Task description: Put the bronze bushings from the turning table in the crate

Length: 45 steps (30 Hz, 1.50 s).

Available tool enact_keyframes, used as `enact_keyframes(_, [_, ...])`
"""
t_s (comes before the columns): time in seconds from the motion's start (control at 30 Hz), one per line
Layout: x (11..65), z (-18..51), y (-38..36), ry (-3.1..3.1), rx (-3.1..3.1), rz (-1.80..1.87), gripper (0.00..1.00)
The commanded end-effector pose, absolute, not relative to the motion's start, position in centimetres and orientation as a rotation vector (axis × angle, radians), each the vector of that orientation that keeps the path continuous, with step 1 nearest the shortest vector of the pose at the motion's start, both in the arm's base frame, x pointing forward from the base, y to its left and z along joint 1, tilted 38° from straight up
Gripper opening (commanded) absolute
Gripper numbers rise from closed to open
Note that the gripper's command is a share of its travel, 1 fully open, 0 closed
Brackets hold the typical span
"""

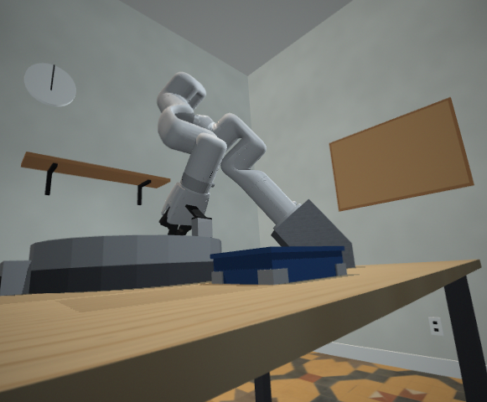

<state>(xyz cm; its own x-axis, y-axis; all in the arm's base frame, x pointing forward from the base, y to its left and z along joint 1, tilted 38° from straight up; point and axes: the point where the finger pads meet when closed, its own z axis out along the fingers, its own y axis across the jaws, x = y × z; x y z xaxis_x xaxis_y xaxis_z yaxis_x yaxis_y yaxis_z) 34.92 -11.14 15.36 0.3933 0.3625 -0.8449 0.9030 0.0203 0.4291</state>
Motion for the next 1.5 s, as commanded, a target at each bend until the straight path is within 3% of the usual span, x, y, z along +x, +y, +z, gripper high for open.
enact_keyframes(0.0, [34.98,15.40,-11.10,1.164,1.558,-0.616,0.10])
enact_keyframes(0.03, [34.98,15.40,-11.10,1.164,1.558,-0.616,0.00])
enact_keyframes(1.47, [34.98,15.41,-11.10,1.164,1.558,-0.616,0.00])
